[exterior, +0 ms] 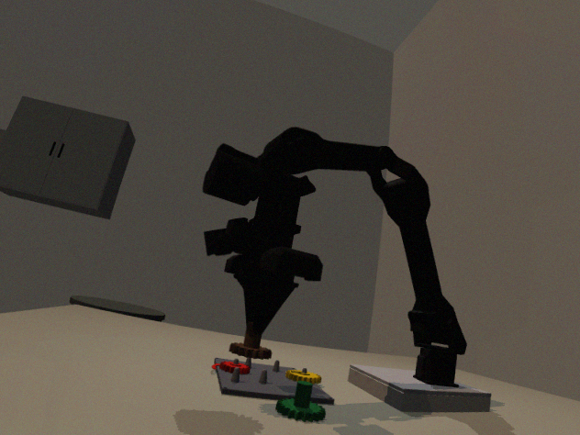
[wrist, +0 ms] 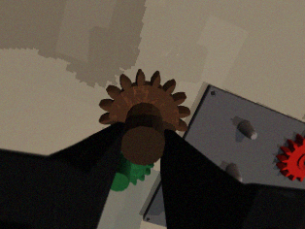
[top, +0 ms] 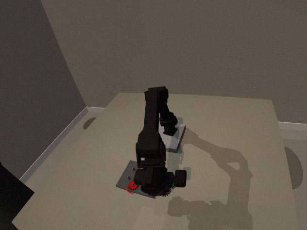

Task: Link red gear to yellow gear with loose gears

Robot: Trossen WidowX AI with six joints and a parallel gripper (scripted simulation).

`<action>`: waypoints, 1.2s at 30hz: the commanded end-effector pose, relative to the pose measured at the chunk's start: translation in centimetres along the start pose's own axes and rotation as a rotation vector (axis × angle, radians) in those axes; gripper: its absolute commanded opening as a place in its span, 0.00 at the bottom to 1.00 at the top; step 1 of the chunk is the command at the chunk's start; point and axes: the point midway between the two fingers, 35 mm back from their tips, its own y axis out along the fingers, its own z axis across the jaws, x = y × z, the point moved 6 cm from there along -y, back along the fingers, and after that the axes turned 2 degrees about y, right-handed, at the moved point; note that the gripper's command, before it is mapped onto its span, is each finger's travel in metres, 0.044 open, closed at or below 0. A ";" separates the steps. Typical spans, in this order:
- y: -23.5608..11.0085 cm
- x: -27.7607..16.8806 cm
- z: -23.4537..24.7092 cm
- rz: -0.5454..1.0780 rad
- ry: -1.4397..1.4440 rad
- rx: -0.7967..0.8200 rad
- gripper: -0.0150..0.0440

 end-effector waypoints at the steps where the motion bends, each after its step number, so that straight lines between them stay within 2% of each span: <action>1: -1.0 0.1 0.0 -0.006 0.003 -0.001 0.25; 36: -7.3 -0.4 0.1 0.004 0.003 0.001 0.25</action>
